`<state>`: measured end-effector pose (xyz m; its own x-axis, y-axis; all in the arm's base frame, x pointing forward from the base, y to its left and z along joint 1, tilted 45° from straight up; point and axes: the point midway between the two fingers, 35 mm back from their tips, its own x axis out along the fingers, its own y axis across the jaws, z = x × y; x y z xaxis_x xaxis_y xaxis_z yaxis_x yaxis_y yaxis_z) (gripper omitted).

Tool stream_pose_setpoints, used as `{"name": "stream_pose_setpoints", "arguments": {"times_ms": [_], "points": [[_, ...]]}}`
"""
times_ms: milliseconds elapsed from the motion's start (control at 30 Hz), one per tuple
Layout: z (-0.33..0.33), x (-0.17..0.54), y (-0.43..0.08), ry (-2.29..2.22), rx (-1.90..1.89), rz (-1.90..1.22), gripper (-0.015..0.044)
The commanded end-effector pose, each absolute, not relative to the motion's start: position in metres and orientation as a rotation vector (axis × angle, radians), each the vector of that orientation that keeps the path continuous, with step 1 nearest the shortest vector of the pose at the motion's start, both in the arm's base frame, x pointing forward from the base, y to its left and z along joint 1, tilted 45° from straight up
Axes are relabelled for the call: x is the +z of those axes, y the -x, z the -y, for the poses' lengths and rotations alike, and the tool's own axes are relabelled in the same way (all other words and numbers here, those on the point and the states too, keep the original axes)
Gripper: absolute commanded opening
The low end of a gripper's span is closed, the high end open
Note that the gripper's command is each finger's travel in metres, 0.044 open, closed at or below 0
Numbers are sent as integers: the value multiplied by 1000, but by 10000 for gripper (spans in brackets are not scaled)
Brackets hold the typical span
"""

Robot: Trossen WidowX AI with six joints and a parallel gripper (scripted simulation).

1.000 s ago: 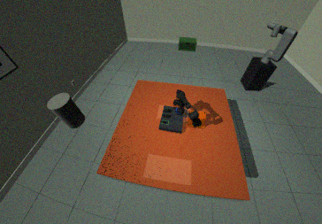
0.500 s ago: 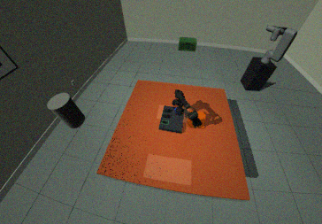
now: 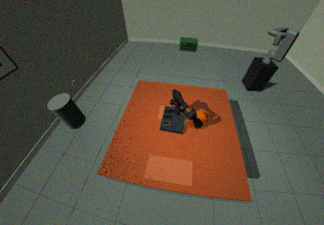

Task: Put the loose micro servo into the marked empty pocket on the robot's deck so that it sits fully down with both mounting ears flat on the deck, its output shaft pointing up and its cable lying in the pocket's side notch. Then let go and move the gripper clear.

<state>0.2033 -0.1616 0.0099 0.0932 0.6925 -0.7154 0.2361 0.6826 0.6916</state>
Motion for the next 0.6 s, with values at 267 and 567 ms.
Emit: {"name": "stream_pose_setpoints", "arguments": {"times_ms": [267,567], "points": [[125,51,-215,-813,396,-1467,0],[88,87,-222,-815,398,-1467,0]]}}
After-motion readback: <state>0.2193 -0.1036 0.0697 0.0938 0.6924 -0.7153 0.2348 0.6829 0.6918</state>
